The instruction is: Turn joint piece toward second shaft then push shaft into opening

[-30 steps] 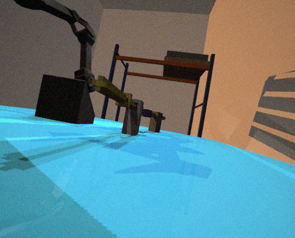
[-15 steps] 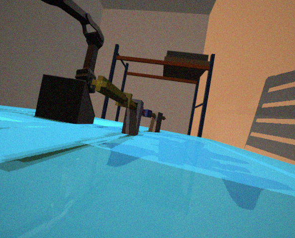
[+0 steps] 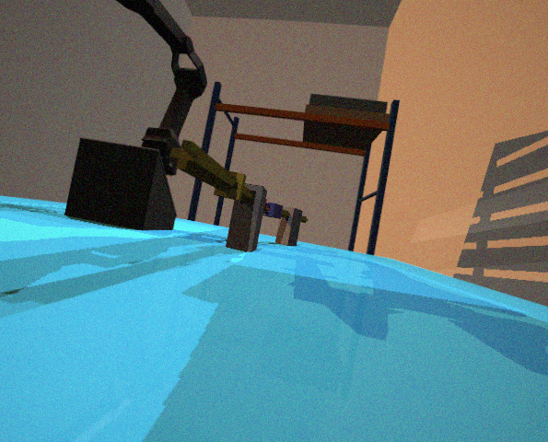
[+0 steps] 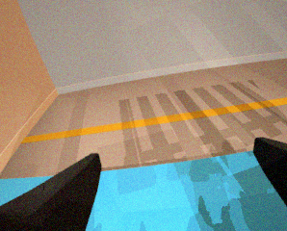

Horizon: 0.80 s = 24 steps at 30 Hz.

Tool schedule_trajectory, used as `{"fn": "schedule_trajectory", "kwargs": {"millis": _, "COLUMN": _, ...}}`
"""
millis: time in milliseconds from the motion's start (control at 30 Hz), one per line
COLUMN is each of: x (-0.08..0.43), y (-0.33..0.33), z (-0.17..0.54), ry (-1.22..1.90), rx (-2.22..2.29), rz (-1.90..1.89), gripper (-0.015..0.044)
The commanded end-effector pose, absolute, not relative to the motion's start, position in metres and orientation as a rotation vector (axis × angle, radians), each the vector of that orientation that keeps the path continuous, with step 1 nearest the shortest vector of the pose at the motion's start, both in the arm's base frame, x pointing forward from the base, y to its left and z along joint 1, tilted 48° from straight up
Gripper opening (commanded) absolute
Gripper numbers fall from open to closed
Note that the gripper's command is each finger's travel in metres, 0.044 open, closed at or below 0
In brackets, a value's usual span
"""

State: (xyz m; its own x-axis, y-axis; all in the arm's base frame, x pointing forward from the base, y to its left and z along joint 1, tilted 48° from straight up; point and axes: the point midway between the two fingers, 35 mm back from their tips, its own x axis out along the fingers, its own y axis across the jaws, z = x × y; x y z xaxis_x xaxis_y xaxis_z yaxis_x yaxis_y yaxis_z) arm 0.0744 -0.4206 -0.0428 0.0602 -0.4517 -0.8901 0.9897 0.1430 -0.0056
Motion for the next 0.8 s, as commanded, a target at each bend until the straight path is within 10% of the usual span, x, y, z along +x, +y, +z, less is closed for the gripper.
{"fn": "schedule_trajectory", "kwargs": {"millis": 0, "x": 0.1, "y": -0.401, "z": -0.037, "ry": 0.978, "rx": 0.751, "rz": -1.132, "gripper": 0.044}}
{"fn": "schedule_trajectory", "kwargs": {"millis": 767, "x": 0.198, "y": -0.253, "z": 0.003, "ry": 1.287, "rx": 0.634, "rz": -0.334, "gripper": 0.044}}
